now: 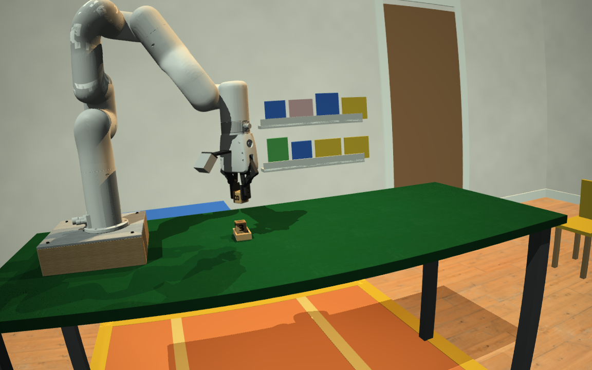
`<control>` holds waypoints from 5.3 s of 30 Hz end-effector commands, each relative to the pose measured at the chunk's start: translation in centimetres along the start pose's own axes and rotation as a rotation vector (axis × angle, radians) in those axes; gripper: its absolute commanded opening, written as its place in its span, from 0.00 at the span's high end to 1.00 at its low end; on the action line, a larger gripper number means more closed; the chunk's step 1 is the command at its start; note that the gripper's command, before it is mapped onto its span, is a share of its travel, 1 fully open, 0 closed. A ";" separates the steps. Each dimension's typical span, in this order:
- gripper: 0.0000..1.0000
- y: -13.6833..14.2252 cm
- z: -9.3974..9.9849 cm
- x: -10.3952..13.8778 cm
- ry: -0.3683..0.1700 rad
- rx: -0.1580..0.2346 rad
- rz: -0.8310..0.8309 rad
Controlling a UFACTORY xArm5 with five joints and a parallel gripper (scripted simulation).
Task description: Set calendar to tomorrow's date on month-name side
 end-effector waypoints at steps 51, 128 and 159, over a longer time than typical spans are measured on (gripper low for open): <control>0.73 -2.6 -0.2 -2.7 -0.004 0.000 -1.400; 0.73 -4.3 -3.0 -4.9 -0.004 0.002 -2.432; 0.73 -4.4 -10.1 -4.9 -0.004 0.002 -2.432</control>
Point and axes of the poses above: the point where the finger pads meet when closed, its own z axis back along the fingers, its own y axis across the jaws, x = y × z, the point moved 9 cm from there along z, back along the fingers, and after that the axes turned 11 degrees about z, right-handed, at the moved point
